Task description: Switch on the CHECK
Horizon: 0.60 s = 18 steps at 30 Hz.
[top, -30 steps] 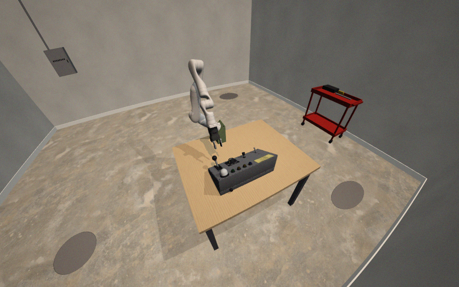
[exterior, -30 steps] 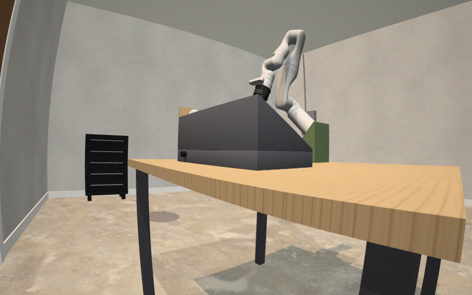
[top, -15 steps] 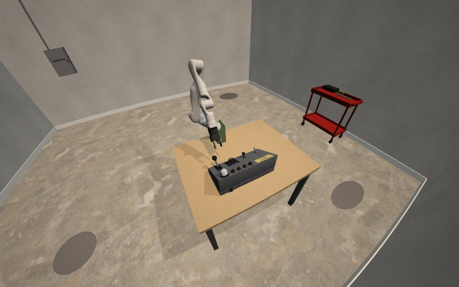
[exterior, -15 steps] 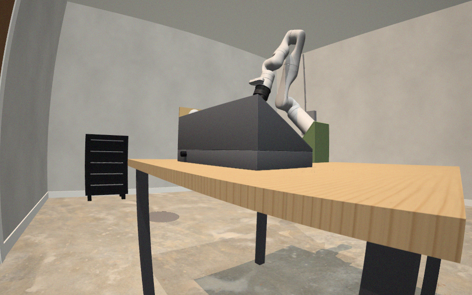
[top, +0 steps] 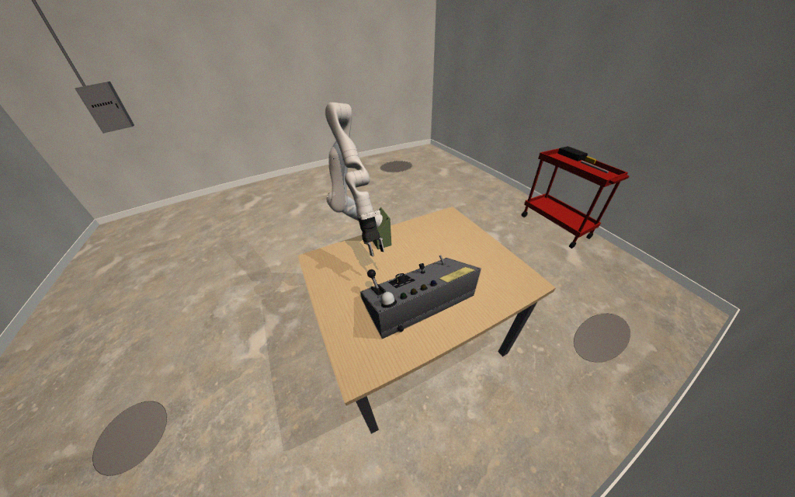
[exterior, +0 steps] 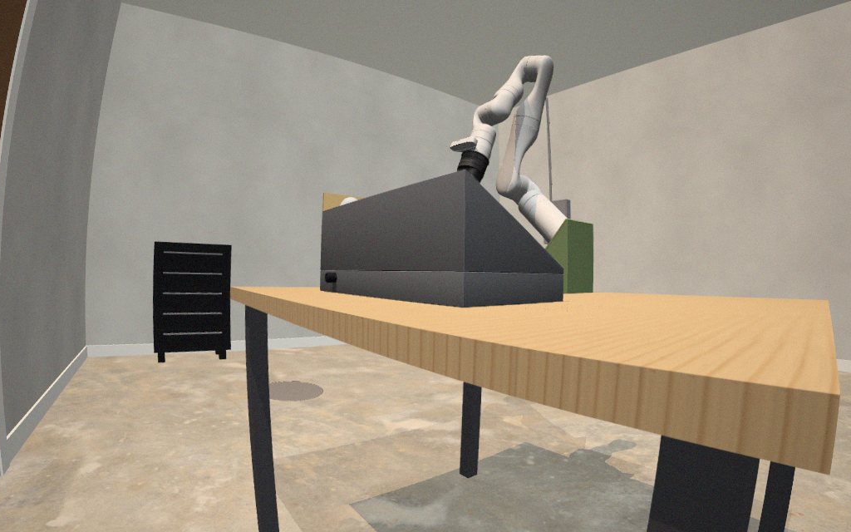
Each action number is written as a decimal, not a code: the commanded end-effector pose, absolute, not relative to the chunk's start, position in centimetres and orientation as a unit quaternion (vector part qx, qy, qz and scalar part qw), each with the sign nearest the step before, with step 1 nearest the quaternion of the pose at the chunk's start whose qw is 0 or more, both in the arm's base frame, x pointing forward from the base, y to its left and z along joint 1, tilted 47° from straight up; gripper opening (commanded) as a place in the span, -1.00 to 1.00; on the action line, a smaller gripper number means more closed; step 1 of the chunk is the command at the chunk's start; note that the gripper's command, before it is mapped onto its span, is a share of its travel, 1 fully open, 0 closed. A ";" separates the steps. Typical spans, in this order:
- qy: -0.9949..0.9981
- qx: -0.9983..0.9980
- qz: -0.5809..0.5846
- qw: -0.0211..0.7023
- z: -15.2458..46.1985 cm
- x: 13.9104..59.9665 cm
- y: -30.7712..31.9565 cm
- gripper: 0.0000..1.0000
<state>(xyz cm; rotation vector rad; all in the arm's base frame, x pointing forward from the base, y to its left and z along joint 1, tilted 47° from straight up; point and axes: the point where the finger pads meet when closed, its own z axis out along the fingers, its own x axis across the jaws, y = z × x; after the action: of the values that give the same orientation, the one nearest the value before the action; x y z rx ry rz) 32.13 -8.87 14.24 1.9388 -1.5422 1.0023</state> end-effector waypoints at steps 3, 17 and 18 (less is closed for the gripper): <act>-0.557 0.709 0.367 0.229 15.0 32.0 -7.7 1.00; -0.557 0.709 0.367 0.229 17.5 30.5 -4.7 1.00; -0.557 0.709 0.367 0.229 17.7 30.4 -4.5 1.00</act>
<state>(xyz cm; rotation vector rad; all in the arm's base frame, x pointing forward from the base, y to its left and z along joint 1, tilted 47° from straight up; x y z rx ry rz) 30.23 -5.43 17.40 1.9293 -1.5498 0.9961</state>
